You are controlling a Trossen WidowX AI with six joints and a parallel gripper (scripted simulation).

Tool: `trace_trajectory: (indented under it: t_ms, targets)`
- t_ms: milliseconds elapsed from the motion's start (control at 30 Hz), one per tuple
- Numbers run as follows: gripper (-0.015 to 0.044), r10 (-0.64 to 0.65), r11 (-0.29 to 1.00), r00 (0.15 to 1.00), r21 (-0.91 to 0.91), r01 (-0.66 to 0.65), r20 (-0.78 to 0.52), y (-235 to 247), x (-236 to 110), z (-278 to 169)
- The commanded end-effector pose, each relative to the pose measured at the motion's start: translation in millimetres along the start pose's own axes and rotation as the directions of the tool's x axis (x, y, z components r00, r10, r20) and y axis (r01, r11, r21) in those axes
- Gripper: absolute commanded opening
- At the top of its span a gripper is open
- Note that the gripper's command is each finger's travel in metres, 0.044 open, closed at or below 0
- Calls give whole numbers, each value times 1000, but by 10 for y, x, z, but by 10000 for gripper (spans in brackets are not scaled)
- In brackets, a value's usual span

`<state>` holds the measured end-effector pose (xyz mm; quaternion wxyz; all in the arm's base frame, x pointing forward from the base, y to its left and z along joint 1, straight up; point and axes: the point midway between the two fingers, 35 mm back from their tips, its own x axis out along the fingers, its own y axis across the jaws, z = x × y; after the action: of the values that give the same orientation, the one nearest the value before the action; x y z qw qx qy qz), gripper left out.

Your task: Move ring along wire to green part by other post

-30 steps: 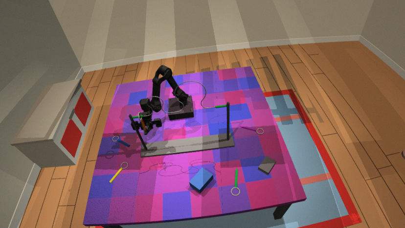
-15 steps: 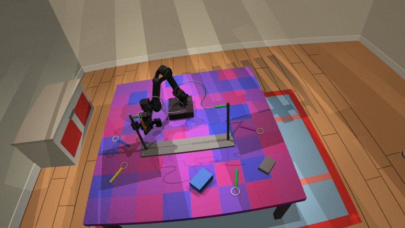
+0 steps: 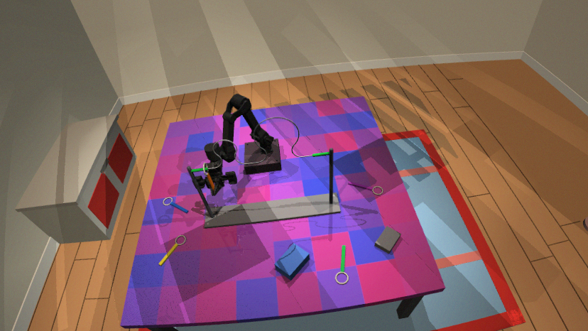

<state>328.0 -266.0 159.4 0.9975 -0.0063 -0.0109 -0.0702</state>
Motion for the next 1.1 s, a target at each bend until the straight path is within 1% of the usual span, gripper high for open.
trace_trajectory:
  t_ms: [0, 600, 867, 1067]
  targets:
    - [-150, -5, 1000, 1000, -2, 5, 0, 40, -4, -3]
    - [-150, -2, 1000, 1000, 29, 2, 0, 255, 2, -4]
    - [-150, -1, 997, 1000, 84, 1, 1, 400, 5, -1]
    - [-150, 0, 988, 1000, 157, 0, 2, 547, 8, 10]
